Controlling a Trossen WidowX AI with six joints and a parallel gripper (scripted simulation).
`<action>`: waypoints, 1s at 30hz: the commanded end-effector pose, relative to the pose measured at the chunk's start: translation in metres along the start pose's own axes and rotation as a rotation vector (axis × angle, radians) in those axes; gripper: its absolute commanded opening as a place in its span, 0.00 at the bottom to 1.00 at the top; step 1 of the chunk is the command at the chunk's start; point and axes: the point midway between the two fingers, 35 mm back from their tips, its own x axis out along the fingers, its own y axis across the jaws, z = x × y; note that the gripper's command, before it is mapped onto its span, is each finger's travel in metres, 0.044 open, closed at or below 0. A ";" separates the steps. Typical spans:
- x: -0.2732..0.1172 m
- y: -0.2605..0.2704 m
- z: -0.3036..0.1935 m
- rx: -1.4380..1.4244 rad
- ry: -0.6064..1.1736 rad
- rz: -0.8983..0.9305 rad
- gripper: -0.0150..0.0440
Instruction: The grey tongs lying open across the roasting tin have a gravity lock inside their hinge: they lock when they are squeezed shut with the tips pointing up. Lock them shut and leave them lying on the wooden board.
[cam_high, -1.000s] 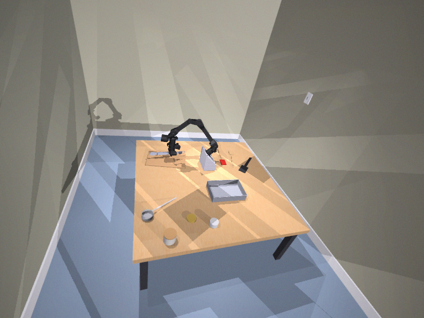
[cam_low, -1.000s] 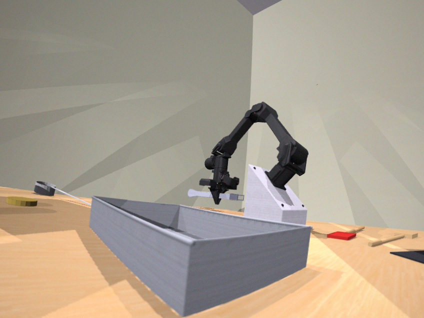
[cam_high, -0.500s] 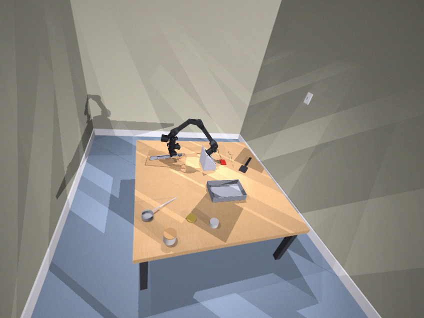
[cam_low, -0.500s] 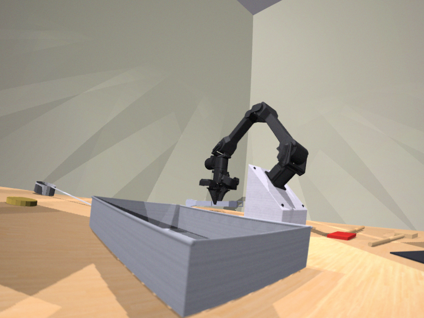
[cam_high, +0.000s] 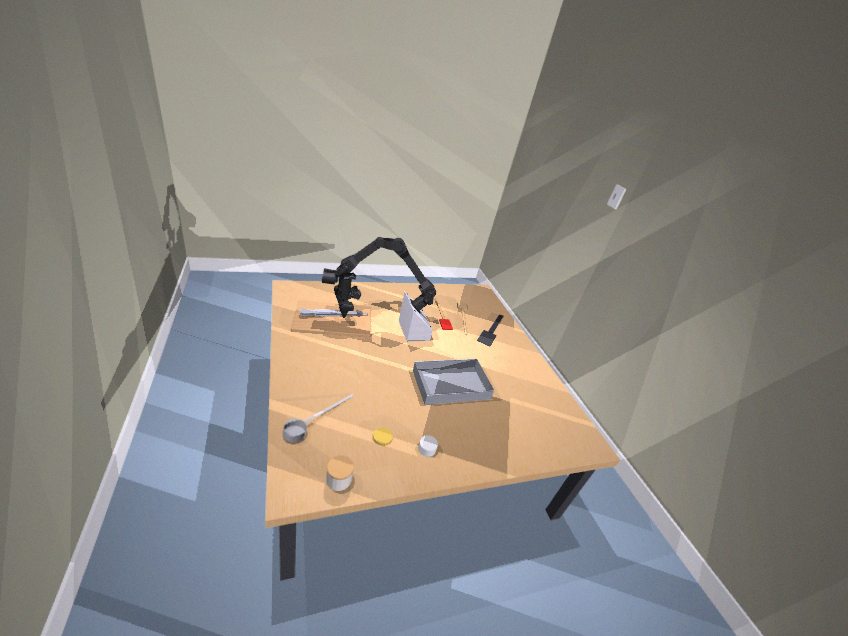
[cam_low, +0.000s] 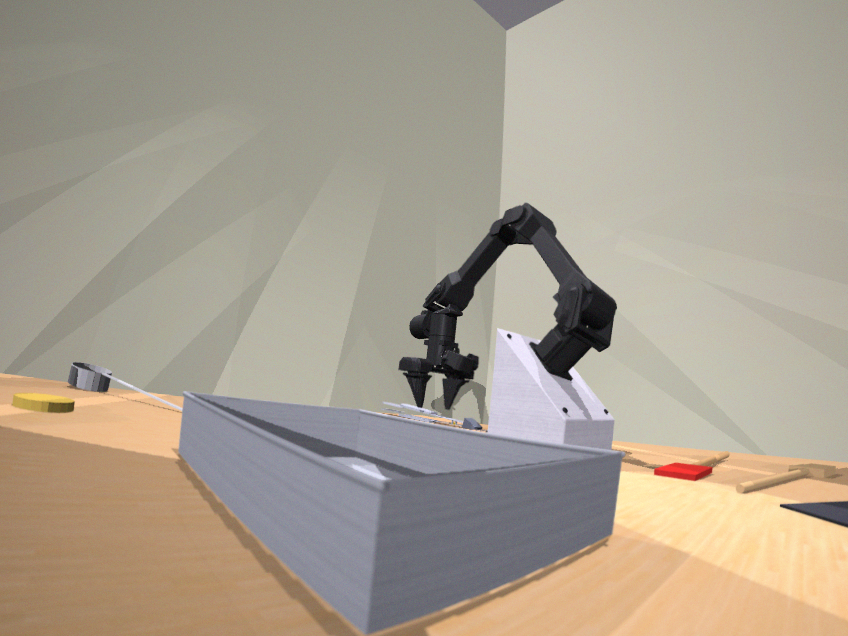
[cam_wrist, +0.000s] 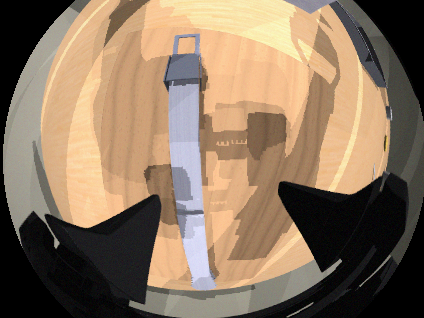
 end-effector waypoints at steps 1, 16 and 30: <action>-0.015 -0.002 0.012 -0.001 -0.003 -0.001 1.00; -0.109 -0.036 0.145 -0.010 -0.017 -0.001 1.00; -0.160 -0.036 0.142 -0.014 -0.012 0.006 1.00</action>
